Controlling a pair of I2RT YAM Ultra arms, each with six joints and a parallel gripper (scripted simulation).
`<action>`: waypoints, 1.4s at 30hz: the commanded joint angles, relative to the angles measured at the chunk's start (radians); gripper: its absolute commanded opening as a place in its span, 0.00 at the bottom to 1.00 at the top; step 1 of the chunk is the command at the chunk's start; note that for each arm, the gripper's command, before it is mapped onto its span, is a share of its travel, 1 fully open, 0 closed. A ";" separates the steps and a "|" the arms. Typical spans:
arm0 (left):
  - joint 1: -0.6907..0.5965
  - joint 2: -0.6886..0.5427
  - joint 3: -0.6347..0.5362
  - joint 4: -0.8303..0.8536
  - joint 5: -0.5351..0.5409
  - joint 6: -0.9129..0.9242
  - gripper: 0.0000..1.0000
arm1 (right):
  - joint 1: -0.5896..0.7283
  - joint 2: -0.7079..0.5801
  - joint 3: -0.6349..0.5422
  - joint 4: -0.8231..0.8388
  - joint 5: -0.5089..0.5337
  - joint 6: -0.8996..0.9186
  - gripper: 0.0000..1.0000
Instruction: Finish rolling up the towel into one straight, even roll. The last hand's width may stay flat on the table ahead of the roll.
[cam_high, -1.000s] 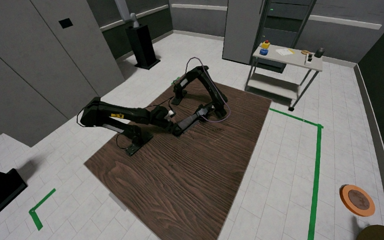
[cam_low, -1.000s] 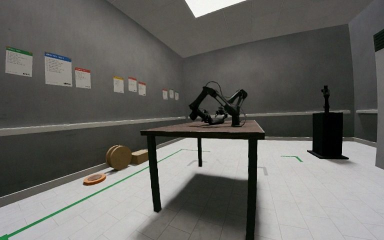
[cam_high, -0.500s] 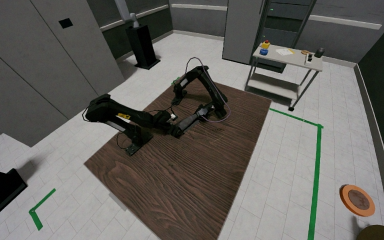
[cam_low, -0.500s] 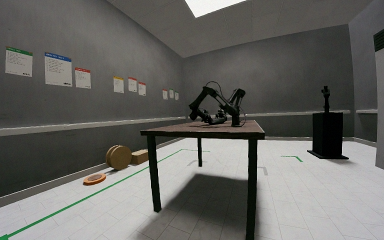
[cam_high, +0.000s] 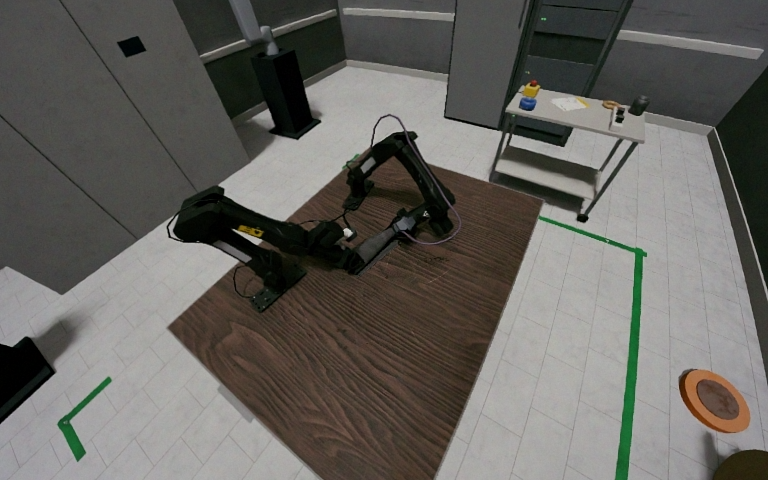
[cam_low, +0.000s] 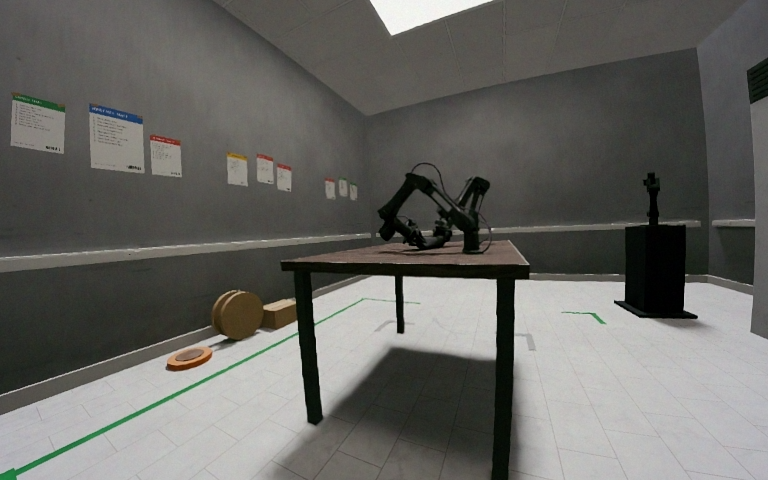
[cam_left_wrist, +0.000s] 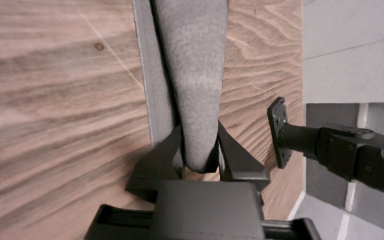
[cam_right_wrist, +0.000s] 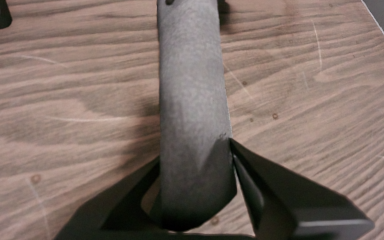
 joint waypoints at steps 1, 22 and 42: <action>-0.010 0.012 0.040 0.000 -0.005 0.010 0.34 | -0.013 0.010 0.043 0.027 -0.004 -0.007 0.56; -0.010 0.012 0.040 0.000 -0.005 0.010 0.34 | -0.013 0.011 0.043 0.028 -0.004 -0.007 0.41; -0.010 0.003 0.037 0.000 -0.004 0.007 0.48 | -0.013 0.011 0.043 0.028 -0.004 -0.006 0.37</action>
